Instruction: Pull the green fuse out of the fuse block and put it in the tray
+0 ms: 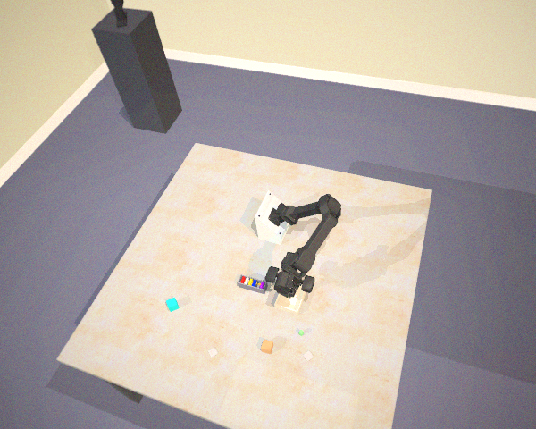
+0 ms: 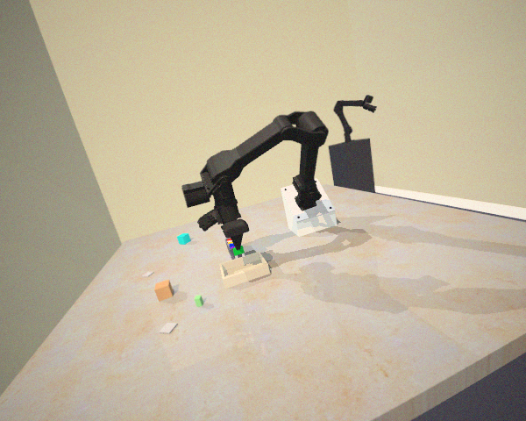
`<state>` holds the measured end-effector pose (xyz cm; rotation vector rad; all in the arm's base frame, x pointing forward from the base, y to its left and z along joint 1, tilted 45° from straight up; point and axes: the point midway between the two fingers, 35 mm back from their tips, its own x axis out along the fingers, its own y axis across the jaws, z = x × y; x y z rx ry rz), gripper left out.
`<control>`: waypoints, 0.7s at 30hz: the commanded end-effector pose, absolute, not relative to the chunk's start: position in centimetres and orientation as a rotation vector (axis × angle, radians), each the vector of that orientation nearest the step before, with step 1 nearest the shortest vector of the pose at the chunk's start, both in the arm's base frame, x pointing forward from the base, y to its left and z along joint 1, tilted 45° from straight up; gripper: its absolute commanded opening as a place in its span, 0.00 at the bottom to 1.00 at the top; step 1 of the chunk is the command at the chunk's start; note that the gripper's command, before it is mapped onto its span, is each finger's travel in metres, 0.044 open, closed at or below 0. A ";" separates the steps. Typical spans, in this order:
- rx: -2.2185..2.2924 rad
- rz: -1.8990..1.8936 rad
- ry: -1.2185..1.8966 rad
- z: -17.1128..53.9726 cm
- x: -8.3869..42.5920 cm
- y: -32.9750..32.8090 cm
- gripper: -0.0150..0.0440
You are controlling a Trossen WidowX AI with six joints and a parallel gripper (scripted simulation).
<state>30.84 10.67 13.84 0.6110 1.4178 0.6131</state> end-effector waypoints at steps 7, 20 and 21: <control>0.619 0.610 1.423 12.7 30.8 11.8 0.25; 0.615 0.618 1.417 12.3 30.9 12.4 0.48; 0.615 0.618 1.417 12.3 30.9 12.4 0.52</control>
